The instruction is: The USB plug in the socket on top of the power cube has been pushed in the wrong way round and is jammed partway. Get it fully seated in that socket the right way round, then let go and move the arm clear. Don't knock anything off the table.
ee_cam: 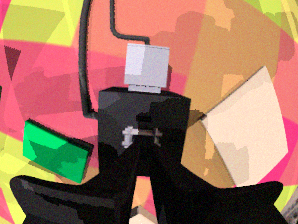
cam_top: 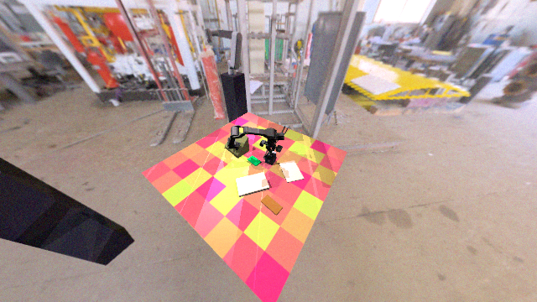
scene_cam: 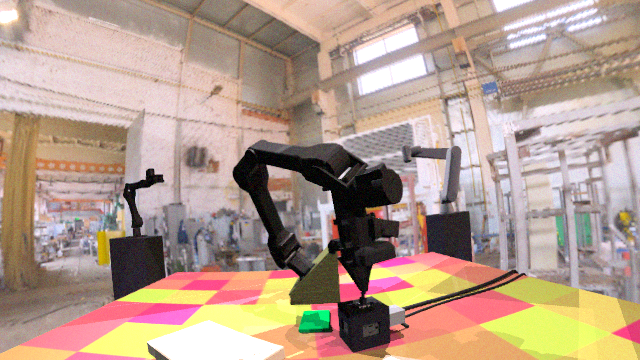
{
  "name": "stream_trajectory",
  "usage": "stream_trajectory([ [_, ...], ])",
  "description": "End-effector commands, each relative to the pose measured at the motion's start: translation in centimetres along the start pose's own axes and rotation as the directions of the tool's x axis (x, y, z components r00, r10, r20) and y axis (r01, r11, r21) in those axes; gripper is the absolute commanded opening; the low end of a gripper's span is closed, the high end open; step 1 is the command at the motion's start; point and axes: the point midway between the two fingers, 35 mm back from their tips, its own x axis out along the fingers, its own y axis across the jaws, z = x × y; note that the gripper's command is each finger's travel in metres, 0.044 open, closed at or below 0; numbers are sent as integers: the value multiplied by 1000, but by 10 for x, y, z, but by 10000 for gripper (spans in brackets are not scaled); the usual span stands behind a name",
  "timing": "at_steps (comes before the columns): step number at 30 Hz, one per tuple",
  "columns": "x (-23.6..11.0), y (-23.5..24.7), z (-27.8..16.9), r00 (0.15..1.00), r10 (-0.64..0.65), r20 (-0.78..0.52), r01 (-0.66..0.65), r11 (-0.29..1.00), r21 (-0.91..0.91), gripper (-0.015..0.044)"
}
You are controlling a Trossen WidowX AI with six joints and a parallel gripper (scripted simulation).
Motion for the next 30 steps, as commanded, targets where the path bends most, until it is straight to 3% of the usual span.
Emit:
stream_trajectory([
  [1,0,0,0,1000,-1,0,1,1000,0,95],
  [30,-11,0,1,1000,-1,1,1,1000,1,95],
])
